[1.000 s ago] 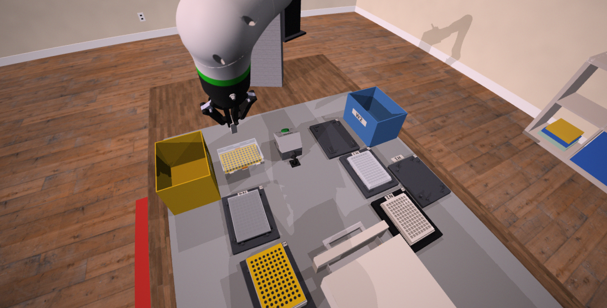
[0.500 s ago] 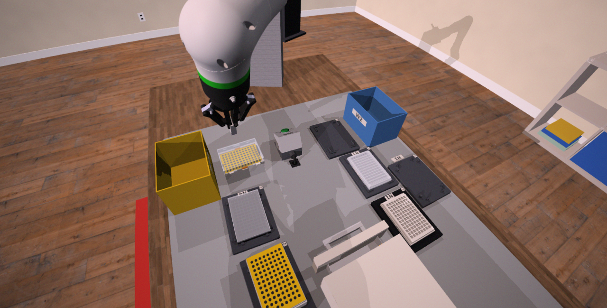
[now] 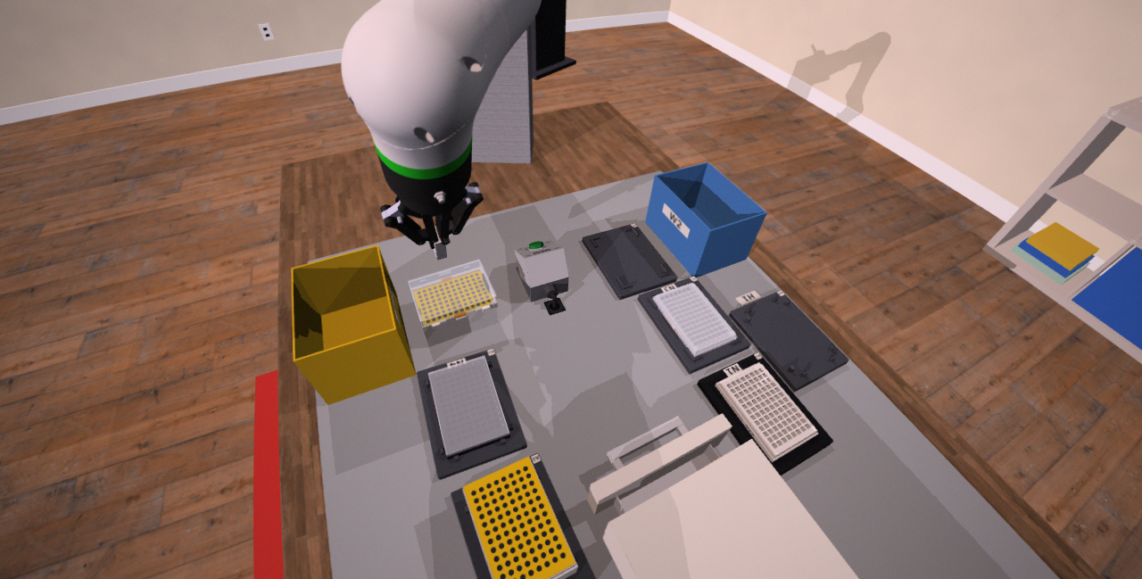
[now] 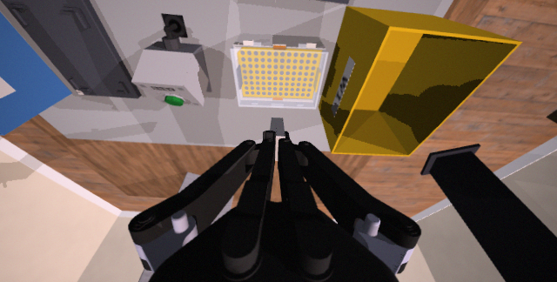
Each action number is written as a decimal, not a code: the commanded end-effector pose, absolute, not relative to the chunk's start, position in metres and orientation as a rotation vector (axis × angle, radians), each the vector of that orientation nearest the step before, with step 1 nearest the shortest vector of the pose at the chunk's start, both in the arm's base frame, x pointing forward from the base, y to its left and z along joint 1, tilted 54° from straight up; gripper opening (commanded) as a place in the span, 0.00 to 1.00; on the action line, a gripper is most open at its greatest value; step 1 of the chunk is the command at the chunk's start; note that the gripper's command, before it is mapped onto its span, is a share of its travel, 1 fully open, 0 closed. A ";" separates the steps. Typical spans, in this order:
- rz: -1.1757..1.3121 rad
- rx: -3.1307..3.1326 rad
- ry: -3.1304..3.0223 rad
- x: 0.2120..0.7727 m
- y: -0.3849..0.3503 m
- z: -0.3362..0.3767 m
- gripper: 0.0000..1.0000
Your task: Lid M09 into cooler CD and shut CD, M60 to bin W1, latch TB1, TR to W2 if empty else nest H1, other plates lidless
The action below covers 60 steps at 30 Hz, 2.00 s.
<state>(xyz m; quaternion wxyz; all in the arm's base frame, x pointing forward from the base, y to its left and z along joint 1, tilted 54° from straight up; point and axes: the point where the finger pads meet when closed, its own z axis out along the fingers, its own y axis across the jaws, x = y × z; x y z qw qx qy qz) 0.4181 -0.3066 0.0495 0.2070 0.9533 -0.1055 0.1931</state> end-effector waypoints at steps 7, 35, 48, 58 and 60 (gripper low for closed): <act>0.539 2.654 -0.294 0.426 -0.312 0.043 0.00; 0.539 2.654 -0.294 0.441 -0.322 0.030 0.00; 0.539 2.654 -0.294 0.443 -0.323 0.028 0.00; 0.539 2.654 -0.294 0.444 -0.324 0.027 0.00; 0.539 2.654 -0.294 0.444 -0.324 0.027 0.00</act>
